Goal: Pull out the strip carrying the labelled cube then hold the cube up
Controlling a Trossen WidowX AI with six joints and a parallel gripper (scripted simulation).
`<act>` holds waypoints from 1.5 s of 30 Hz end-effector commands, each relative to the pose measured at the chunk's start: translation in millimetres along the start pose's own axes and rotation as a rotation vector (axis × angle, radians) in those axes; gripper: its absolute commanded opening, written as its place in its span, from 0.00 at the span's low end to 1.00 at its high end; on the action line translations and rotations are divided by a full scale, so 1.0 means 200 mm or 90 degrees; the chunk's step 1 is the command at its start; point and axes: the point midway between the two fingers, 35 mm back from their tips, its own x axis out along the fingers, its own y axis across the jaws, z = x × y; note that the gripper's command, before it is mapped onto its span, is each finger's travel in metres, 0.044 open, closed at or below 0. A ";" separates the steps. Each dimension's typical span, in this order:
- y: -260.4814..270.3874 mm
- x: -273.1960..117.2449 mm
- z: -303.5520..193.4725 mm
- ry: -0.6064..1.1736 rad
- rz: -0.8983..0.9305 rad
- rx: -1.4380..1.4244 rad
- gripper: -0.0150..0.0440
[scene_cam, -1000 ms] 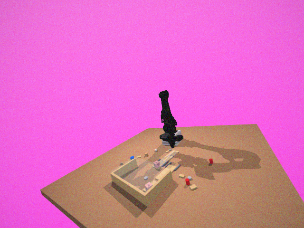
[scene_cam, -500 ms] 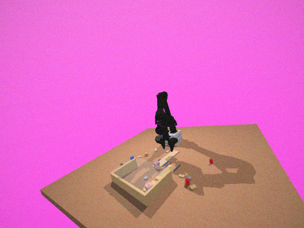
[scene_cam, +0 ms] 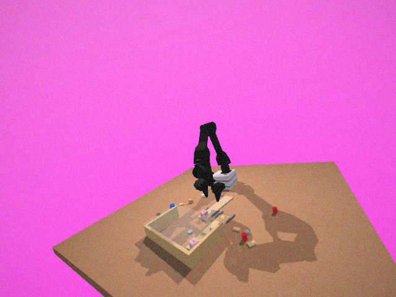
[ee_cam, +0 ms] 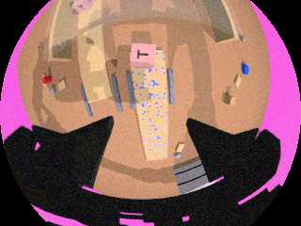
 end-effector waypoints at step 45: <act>0.07 0.18 0.39 -0.002 -0.002 -0.002 0.68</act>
